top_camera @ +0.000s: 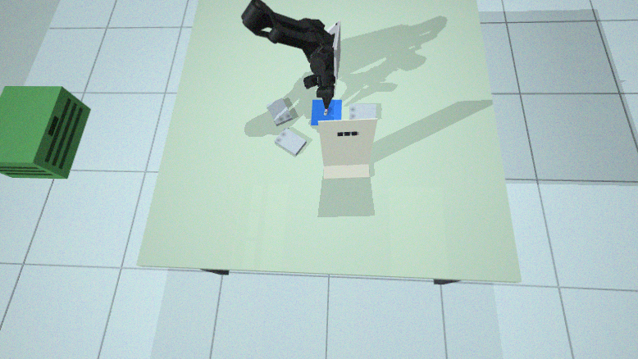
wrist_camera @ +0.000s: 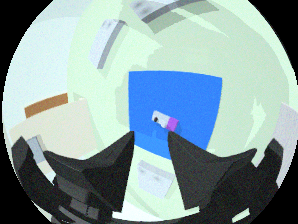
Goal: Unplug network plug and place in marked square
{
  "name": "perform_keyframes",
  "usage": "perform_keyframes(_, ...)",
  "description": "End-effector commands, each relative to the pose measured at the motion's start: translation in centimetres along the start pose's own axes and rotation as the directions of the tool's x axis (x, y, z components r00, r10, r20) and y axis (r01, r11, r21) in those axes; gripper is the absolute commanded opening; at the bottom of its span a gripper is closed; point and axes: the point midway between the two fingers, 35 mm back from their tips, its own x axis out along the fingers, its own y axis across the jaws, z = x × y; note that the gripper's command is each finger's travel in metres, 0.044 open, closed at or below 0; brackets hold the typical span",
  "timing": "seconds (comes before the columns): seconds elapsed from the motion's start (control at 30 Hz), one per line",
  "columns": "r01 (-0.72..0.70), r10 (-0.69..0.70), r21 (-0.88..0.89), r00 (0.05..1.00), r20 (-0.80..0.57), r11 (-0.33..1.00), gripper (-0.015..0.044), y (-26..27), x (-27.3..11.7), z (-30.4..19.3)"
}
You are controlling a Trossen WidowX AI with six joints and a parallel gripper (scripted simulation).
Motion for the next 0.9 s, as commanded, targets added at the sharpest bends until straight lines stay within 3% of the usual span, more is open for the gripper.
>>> perform_keyframes(0.0, 0.003, -0.003, 0.001, 1.0, 0.002, 1.0, 0.0156, -0.1, -0.22, 0.06)
perform_keyframes(0.87, 0.009, -0.009, 0.005, 1.0, -0.01, 1.0, 0.0156, 0.58, -0.89, -0.65)
